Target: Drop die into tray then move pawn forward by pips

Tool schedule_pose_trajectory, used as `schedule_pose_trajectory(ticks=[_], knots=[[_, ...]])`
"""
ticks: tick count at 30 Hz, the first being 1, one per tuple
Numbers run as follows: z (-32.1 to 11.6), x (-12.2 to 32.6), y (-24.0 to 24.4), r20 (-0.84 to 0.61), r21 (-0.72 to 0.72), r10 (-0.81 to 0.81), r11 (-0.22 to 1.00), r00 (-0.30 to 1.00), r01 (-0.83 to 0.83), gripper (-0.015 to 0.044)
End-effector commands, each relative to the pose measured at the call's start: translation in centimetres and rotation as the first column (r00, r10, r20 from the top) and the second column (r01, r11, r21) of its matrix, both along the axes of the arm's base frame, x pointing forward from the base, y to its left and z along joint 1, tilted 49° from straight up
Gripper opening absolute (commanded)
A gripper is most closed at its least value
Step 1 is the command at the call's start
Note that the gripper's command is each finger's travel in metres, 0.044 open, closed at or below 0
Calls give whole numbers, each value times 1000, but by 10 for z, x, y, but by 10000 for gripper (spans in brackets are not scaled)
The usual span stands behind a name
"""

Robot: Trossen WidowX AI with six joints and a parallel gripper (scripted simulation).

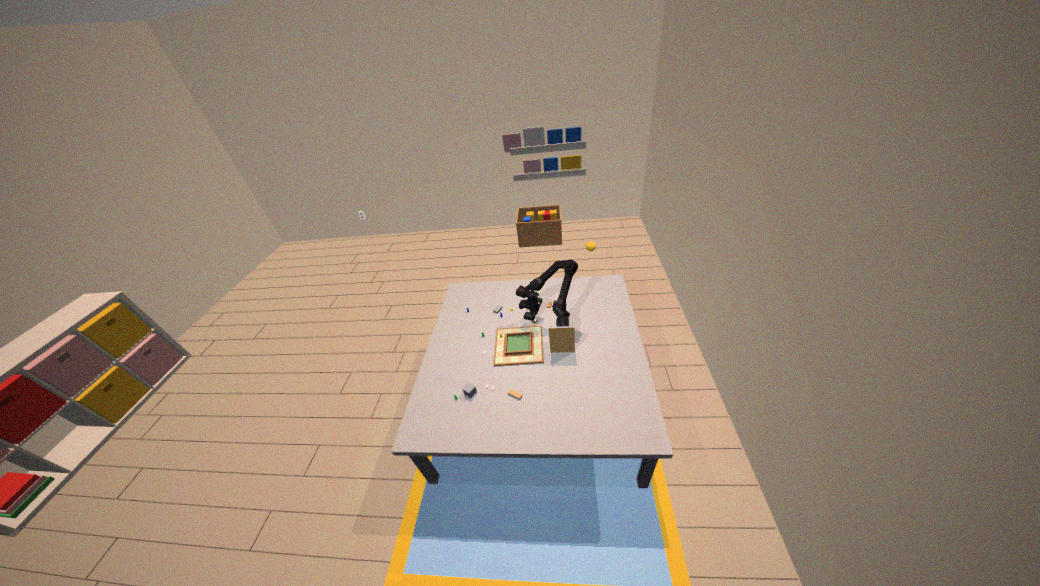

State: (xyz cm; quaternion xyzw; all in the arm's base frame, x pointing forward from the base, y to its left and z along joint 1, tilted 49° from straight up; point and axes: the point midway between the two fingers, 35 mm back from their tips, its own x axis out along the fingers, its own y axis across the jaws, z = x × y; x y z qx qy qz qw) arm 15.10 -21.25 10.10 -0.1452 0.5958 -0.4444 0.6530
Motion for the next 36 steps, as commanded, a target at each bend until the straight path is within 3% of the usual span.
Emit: schedule_pose_trajectory(ticks=[1,14,19,28,31,36], knots=[[-7,-1,-4,-11,8,0,1000,1000,0,275],[-18,-4,-18,-11,6,1,1000,1000,-1,275],[-18,-4,-18,-11,6,1,1000,1000,-1,144],[-18,-4,-18,-11,6,1,1000,1000,-1,84],[-17,-3,-15,-10,9,1,1000,1000,0,5],[-6,5,2,-5,27,-2,1000,1000,2,0]])
